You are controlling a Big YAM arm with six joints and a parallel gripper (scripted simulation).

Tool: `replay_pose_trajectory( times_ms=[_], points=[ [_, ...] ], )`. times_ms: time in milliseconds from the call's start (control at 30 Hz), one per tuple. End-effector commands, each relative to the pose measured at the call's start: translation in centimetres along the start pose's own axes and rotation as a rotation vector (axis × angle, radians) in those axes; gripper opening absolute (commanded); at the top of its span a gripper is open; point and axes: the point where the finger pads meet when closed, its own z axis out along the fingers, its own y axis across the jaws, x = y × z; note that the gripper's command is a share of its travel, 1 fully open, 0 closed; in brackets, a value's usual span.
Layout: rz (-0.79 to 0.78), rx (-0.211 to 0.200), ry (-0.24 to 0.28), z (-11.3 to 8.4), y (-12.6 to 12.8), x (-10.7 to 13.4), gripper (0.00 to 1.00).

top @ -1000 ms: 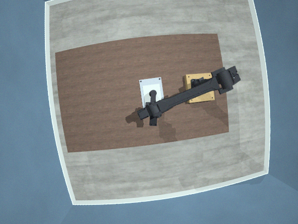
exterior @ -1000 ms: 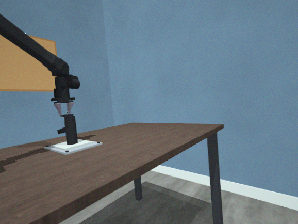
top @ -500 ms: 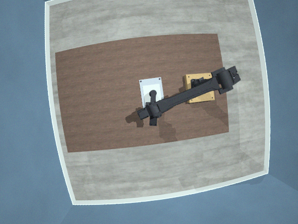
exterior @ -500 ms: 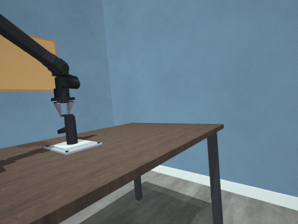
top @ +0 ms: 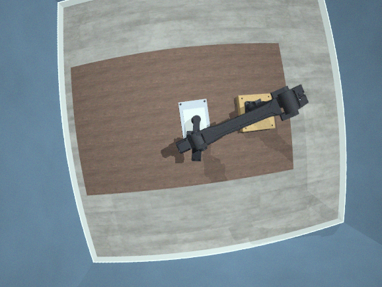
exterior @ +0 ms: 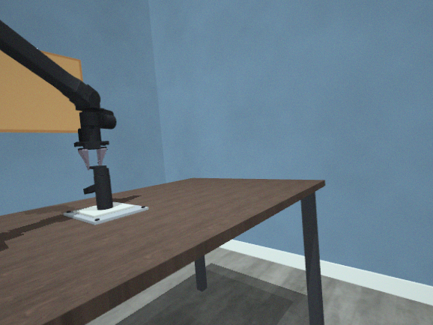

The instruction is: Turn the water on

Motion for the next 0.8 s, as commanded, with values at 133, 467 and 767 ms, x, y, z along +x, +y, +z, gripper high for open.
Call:
replay_pose_trajectory(
  times_ms=[133,467,767],
  points=[
    [0.002,0.009,-0.001,-0.1,-1.1,-0.2,0.00],
    [0.002,0.036,-0.014,-3.0,-1.8,0.0,0.00],
    [0.002,0.049,-0.019,-5.1,-1.9,0.7,0.00]
  ],
)
